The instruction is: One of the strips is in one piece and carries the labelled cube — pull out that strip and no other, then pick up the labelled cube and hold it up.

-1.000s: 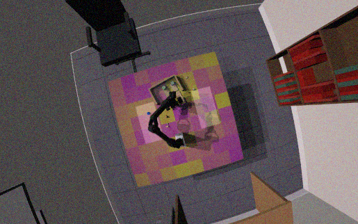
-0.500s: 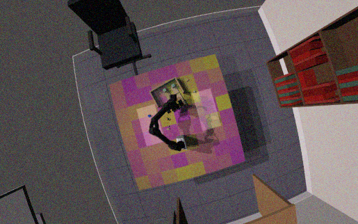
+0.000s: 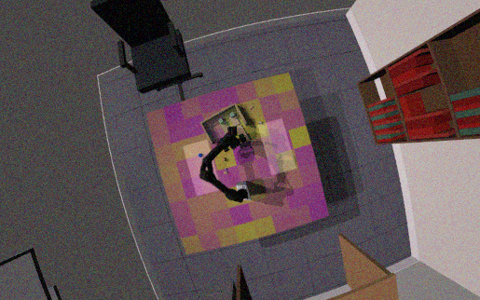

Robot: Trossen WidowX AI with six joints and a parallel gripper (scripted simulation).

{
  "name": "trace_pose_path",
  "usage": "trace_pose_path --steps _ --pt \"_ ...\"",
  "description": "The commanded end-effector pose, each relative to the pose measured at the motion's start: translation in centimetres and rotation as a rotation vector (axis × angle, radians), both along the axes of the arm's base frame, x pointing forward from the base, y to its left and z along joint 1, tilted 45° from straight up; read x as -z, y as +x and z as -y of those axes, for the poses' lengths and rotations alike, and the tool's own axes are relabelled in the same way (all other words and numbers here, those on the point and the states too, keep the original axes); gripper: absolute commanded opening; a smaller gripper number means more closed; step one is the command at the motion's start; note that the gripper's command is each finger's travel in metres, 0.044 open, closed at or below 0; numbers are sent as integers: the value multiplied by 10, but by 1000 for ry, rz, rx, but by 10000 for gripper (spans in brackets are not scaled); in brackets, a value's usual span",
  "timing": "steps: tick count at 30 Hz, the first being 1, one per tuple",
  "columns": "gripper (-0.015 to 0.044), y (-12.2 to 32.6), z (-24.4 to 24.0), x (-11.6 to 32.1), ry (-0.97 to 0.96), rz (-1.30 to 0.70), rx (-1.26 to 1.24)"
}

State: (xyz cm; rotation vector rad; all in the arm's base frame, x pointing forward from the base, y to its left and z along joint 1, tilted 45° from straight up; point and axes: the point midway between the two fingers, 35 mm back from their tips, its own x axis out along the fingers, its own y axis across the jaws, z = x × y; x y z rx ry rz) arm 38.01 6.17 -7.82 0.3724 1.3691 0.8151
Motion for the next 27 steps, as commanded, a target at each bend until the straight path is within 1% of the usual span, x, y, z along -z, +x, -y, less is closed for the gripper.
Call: trace_pose_path --steps 1,27 --pt "0 -1 -1 0 4 -4 3" --pt "0 -1 -3 2 4 -4 3"
